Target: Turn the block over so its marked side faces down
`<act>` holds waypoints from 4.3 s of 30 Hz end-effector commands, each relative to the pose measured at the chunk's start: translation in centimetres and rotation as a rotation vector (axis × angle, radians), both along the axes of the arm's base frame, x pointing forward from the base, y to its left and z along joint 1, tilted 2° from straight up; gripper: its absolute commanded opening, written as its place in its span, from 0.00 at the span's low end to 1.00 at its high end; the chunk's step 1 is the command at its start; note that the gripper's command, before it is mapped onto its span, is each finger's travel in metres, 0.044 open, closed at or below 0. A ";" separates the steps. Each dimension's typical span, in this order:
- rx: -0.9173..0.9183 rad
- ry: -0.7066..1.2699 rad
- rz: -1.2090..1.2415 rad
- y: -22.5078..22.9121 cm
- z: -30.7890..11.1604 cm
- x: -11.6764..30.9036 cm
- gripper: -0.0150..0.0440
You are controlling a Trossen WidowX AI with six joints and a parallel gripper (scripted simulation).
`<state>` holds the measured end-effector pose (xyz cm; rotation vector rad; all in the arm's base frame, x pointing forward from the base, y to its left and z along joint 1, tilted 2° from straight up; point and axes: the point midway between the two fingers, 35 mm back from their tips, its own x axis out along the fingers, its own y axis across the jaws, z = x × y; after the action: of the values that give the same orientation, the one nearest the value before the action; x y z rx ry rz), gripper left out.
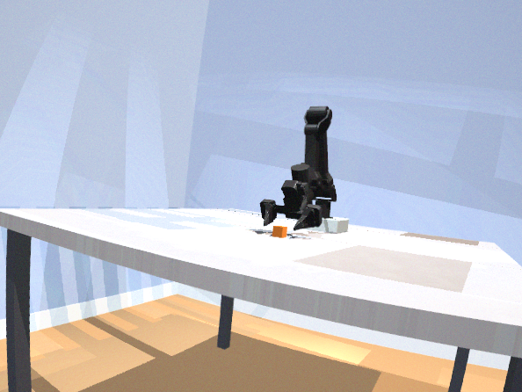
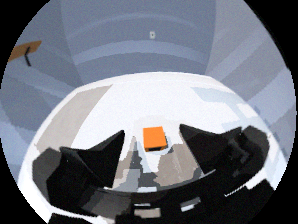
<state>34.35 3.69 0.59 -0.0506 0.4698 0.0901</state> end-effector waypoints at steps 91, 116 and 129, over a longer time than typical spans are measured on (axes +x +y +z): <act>-0.110 1.054 -0.027 0.3 3.8 2.0 1.00; -0.110 1.055 -0.027 0.2 0.8 2.1 0.78; -0.110 1.055 -0.027 0.2 0.8 2.1 0.40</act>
<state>36.56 3.84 1.52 -0.1067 1.5255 0.0555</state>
